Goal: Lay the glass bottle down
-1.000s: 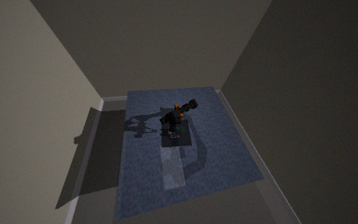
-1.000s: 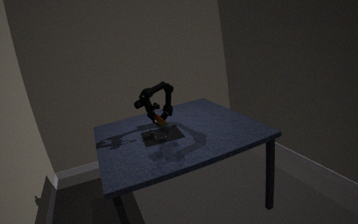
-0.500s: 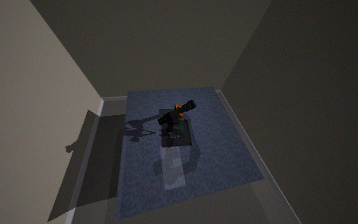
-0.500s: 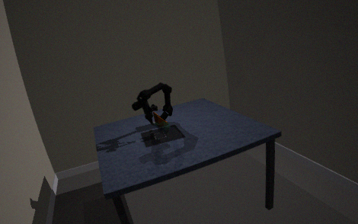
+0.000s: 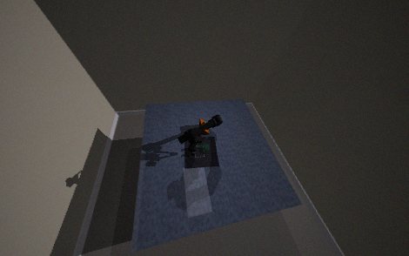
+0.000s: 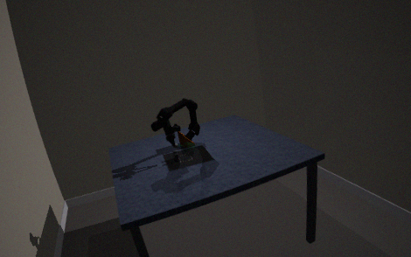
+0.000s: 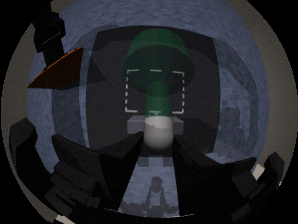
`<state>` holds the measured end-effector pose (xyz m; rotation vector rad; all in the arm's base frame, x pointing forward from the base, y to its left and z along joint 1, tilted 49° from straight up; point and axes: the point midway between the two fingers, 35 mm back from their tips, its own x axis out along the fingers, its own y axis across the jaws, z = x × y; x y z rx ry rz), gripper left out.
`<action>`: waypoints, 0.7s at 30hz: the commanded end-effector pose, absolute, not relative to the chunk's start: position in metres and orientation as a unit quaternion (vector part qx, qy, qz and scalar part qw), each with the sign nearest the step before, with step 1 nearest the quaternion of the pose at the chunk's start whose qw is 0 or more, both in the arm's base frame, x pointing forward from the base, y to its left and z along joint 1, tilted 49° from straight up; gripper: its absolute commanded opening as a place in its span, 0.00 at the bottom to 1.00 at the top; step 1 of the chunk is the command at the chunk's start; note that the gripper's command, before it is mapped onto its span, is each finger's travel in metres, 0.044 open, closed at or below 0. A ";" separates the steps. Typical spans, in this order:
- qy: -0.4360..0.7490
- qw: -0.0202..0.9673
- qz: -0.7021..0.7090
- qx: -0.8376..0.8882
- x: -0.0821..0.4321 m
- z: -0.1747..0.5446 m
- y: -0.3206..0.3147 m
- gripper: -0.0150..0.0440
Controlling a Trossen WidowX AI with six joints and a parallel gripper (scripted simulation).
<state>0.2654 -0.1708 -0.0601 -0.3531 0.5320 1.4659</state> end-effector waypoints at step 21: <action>0.239 0.697 0.657 -0.158 0.266 -0.083 -0.169 0.46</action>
